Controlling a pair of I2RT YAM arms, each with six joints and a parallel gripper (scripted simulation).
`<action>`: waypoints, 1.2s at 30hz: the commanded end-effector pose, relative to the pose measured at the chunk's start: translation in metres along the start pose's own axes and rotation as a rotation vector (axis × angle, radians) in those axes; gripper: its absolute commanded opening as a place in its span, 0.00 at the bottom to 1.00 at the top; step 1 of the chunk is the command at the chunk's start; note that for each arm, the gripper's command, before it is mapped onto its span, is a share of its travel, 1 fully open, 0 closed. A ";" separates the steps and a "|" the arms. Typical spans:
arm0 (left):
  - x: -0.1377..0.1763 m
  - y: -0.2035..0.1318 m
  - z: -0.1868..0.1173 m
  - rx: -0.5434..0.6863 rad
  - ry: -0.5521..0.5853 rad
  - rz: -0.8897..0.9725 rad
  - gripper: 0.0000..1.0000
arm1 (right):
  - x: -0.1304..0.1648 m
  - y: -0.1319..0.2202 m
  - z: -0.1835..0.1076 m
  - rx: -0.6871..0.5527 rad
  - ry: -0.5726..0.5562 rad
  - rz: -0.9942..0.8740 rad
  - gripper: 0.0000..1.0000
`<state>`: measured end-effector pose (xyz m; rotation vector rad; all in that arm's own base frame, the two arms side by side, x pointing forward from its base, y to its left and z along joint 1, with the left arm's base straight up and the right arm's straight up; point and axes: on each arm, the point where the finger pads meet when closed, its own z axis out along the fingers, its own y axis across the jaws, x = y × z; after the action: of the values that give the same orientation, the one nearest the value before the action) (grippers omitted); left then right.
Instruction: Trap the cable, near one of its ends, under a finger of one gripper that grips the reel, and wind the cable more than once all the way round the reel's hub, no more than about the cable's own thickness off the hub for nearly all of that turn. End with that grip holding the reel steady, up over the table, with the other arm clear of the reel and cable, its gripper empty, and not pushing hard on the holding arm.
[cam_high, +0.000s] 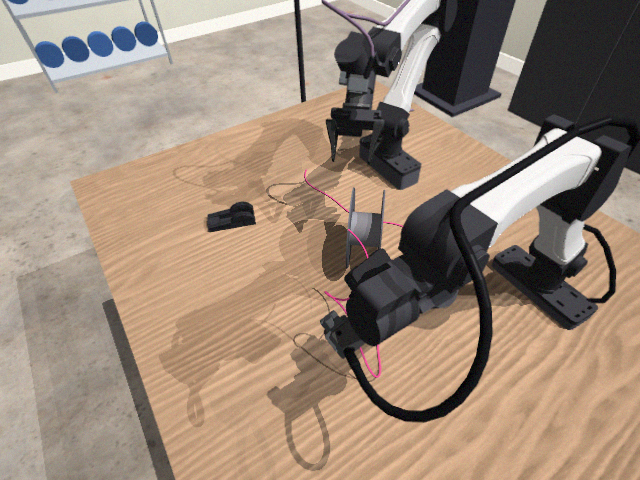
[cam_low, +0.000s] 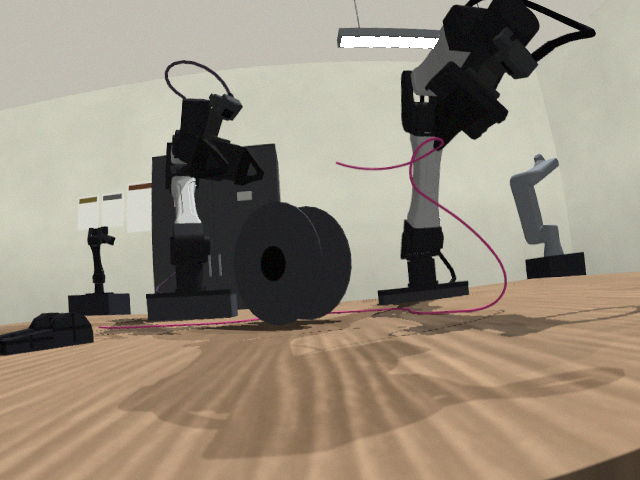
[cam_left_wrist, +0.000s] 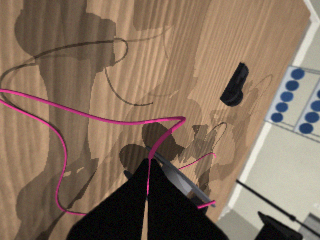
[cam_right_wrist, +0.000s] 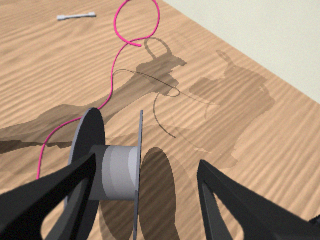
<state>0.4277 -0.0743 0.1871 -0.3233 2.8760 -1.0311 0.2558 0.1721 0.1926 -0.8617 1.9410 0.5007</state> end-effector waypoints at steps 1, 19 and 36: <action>0.004 -0.012 -0.011 0.020 -0.009 0.010 0.00 | 0.007 0.010 -0.001 -0.037 0.018 -0.016 0.75; 0.004 -0.010 -0.009 0.019 -0.006 0.007 0.00 | 0.012 0.012 0.001 -0.048 0.030 -0.015 0.75; 0.004 -0.004 -0.004 0.017 0.010 -0.002 0.00 | 0.032 0.005 0.023 -0.032 0.022 -0.017 0.75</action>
<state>0.4277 -0.0743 0.1871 -0.3233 2.8760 -1.0311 0.2427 0.1738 0.1429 -0.9079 2.0357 0.5339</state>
